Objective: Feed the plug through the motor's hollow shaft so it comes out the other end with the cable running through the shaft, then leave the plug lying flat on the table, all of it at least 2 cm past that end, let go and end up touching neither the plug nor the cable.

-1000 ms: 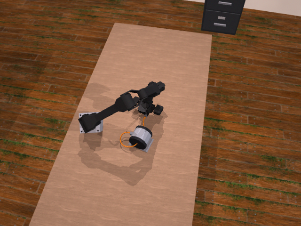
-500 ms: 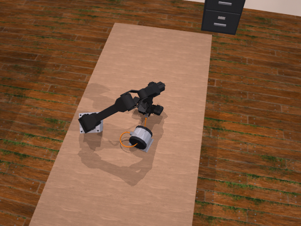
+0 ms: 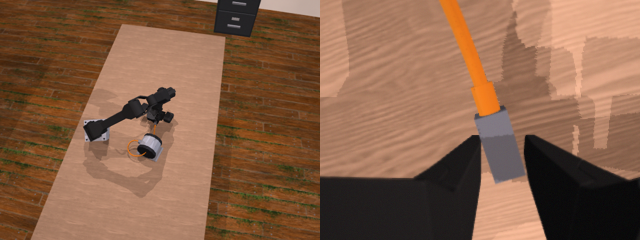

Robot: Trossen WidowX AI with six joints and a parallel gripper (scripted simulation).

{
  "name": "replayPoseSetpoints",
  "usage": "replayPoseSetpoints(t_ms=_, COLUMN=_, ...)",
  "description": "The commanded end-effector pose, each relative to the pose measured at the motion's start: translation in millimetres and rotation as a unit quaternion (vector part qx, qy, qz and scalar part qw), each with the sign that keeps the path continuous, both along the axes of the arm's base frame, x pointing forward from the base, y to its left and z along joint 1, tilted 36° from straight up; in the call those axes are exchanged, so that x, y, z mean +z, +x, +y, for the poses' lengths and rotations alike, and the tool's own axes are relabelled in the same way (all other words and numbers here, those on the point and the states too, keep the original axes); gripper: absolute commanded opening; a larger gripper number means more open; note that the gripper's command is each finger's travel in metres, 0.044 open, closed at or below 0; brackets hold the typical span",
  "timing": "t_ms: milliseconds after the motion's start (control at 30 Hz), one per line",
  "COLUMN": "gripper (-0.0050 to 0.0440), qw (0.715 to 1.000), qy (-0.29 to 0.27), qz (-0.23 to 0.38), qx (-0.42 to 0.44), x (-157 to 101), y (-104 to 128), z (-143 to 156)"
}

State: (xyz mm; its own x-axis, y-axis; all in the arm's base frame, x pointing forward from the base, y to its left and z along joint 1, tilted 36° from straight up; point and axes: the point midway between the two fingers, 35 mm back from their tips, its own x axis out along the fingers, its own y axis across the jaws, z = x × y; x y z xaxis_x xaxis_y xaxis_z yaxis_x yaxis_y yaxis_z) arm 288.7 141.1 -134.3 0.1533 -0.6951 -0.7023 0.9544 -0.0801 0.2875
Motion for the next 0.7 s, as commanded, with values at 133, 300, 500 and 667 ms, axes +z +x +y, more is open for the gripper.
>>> replayPoseSetpoints(t_ms=133, gripper=0.0058, qw=1.000, qy=0.000, qz=0.000, qx=0.000, x=0.1, y=-0.1, z=0.3)
replayPoseSetpoints(t_ms=300, gripper=0.0025, qw=1.000, qy=0.000, qz=0.000, qx=0.000, x=0.1, y=-0.1, z=0.3)
replayPoseSetpoints(t_ms=500, gripper=0.0000, qw=1.000, qy=0.000, qz=0.000, qx=0.000, x=-8.1, y=-9.1, z=9.1)
replayPoseSetpoints(t_ms=667, gripper=0.0000, qw=1.000, qy=0.000, qz=0.000, qx=0.000, x=-13.5, y=-15.4, z=14.7)
